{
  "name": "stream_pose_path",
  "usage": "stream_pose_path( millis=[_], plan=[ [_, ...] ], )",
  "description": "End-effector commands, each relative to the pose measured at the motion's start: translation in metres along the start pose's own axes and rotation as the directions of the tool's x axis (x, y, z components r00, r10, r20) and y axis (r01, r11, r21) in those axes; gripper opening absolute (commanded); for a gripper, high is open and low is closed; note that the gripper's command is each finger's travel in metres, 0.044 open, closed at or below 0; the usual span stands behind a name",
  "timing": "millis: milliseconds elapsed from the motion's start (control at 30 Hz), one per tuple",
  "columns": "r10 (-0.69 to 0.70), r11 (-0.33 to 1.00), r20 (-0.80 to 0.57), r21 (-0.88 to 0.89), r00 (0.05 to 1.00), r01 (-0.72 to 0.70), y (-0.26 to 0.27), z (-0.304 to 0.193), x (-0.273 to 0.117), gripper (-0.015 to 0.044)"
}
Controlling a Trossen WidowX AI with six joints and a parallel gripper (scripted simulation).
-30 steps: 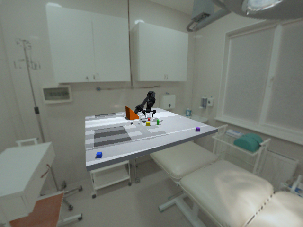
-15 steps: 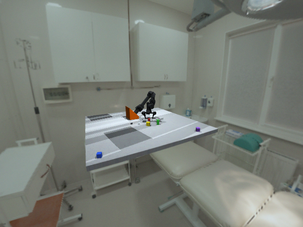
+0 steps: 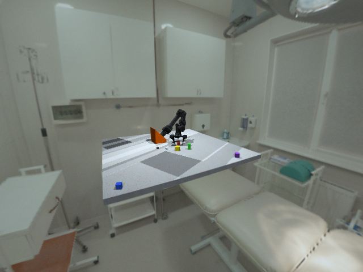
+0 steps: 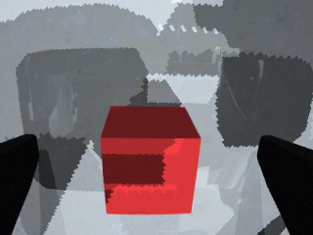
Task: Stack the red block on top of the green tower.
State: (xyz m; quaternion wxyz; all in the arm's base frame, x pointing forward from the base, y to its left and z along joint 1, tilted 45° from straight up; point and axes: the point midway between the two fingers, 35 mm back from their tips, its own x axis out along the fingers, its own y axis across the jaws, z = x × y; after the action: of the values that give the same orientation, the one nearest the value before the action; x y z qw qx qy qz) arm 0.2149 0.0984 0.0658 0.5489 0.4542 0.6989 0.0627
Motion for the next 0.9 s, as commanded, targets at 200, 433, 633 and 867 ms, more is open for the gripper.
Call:
stream_pose_path(
  millis=[200, 433, 633, 867],
  plan=[
    [0.005, 1.000, -0.002, 0.006, 1.000, -0.005, 0.001, 0.000, 0.000, 0.0335],
    [0.005, 1.000, -0.002, 0.006, 1.000, -0.005, 0.001, 0.000, 0.000, 0.0151],
    [0.005, 1.000, -0.002, 0.006, 1.000, -0.005, 0.001, 0.000, 0.000, 0.0092],
    [0.003, 1.000, -0.001, 0.006, 1.000, -0.003, 0.000, 0.001, -0.010, 0.0000]
  ],
)
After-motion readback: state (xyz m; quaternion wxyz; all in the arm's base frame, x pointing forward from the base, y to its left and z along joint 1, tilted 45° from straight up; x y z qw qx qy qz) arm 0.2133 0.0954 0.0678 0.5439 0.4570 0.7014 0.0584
